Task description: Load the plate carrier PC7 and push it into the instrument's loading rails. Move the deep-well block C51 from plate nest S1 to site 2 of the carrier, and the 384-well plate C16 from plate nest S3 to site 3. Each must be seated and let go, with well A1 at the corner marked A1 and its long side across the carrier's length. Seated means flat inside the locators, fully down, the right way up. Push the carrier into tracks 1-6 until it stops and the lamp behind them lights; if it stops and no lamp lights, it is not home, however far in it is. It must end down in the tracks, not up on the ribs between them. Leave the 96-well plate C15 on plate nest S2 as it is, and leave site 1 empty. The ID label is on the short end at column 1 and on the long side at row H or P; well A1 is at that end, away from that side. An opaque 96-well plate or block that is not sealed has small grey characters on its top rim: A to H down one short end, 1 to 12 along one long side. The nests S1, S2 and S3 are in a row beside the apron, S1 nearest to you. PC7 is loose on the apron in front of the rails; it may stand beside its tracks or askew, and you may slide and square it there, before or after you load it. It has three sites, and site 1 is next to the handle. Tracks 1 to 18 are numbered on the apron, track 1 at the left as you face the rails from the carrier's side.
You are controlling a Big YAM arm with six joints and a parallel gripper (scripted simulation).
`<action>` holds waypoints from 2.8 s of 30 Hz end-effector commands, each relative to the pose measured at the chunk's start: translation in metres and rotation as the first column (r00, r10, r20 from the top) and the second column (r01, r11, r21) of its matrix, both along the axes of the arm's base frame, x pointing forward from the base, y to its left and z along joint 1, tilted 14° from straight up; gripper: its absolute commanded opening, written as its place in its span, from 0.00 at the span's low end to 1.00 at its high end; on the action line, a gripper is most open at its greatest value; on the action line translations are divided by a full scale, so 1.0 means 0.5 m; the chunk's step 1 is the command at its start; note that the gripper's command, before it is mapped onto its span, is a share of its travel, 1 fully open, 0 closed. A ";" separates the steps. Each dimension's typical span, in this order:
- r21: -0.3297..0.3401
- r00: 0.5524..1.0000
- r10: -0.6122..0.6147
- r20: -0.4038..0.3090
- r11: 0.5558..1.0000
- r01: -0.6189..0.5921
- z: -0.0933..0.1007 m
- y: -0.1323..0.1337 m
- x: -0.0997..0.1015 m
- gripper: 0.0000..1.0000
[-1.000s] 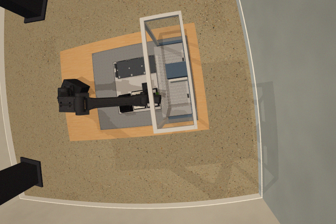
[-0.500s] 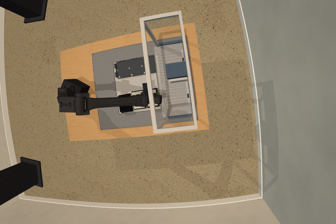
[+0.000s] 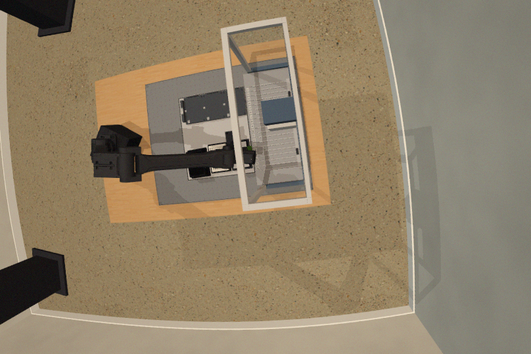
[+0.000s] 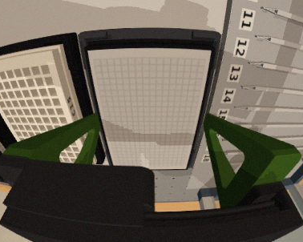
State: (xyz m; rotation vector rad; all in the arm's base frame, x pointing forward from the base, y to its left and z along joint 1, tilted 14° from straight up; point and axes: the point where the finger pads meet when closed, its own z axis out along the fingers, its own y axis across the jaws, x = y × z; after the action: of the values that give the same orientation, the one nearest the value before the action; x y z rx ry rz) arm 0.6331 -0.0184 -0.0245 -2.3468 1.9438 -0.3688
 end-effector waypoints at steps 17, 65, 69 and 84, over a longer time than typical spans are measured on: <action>0.002 0.999 0.009 0.040 1.000 -0.009 0.016 -0.001 0.044 1.00; 0.003 0.999 0.004 0.039 1.000 -0.004 0.037 0.003 0.031 0.00; 0.003 0.999 0.004 0.039 1.000 -0.004 0.037 0.003 0.031 0.00; 0.003 0.999 0.004 0.039 1.000 -0.004 0.037 0.003 0.031 0.00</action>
State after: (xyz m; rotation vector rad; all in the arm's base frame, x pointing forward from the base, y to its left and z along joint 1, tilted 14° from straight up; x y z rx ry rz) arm 0.6323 -0.0187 -0.0250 -2.3513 1.9469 -0.3642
